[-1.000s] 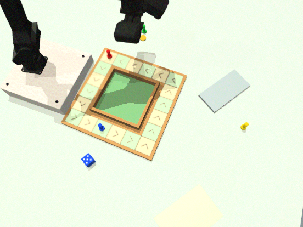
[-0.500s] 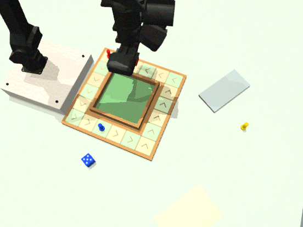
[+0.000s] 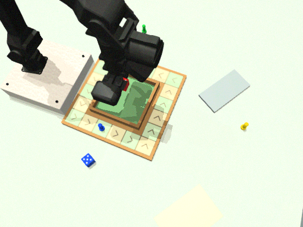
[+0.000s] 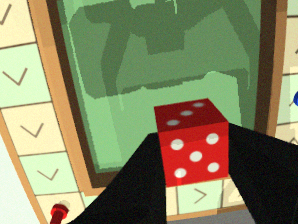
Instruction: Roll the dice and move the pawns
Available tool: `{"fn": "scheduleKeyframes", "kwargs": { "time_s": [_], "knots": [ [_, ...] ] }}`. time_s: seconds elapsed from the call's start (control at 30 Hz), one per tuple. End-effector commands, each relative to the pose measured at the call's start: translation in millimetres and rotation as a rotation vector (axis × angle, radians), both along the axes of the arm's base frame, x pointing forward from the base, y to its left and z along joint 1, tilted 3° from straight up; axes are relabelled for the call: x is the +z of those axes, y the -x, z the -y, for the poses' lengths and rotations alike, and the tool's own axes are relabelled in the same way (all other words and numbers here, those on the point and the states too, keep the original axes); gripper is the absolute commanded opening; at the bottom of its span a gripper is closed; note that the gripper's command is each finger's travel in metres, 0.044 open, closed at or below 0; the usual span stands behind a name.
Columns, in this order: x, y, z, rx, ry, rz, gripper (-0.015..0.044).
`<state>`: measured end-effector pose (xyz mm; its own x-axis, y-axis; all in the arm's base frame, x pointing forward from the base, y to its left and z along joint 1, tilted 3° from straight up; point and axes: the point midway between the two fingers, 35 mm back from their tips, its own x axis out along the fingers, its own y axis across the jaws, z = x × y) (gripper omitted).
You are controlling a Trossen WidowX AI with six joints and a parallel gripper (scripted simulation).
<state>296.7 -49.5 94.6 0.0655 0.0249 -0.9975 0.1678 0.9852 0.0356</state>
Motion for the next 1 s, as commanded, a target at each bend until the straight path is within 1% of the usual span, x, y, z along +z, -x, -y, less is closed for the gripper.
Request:
{"fn": "scheduleKeyframes", "kwargs": {
  "time_s": [0.0,0.77,0.83,0.97],
  "knots": [
    [-2,1,3,0.006,0.0,0.022,0.0],
    [-14,-12,4,-0.025,0.127,0.785,0.0],
    [-13,-11,4,-0.027,0.134,0.829,0.0],
    [-9,-9,4,-0.027,0.135,0.835,0.0]
  ]
}}
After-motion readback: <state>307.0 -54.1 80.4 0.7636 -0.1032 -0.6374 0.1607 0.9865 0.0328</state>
